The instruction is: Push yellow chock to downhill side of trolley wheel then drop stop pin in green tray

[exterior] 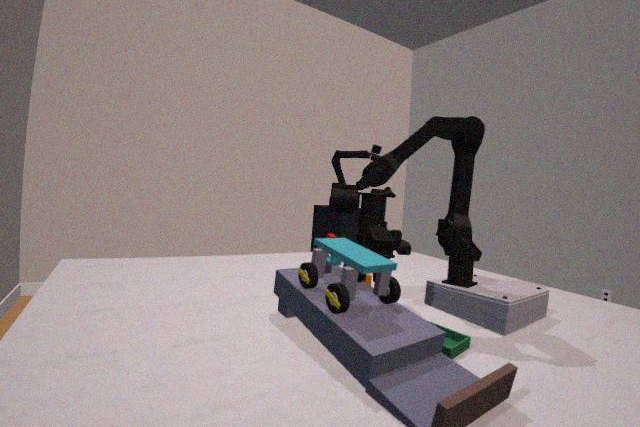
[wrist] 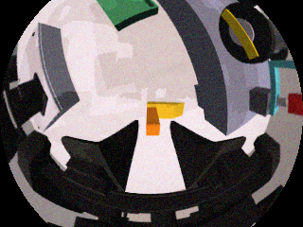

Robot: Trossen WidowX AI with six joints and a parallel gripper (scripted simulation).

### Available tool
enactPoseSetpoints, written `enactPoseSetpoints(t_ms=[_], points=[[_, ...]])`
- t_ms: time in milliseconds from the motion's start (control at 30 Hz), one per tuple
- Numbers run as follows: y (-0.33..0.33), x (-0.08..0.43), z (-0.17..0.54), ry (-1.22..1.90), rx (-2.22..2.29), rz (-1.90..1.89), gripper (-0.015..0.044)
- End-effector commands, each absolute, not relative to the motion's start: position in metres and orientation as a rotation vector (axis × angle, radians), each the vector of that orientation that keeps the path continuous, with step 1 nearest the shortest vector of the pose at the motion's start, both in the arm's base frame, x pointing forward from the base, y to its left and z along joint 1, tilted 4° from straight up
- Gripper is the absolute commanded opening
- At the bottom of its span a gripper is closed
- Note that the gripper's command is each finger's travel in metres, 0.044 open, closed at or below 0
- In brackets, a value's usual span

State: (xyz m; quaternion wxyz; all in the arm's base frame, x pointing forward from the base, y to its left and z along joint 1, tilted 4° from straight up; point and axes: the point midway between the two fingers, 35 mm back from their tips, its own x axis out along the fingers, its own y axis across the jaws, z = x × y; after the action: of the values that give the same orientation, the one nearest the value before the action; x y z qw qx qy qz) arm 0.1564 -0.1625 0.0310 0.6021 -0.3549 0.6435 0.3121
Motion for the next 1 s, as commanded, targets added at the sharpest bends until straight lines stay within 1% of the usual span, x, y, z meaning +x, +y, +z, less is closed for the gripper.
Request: enactPoseSetpoints(t_ms=[0,467,600,933,967], points=[[-0.161,0.155,0.023,1.487,-0.817,0.737,0.0190],[-0.161,0.154,0.008,1.487,-0.817,0.738,0.0190],[-0.163,0.155,0.011,1.492,-0.819,0.726,0.0085],[-0.163,0.155,0.011,1.492,-0.819,0.726,0.0018],[-0.163,0.155,0.012,1.492,-0.819,0.727,0.0000]])
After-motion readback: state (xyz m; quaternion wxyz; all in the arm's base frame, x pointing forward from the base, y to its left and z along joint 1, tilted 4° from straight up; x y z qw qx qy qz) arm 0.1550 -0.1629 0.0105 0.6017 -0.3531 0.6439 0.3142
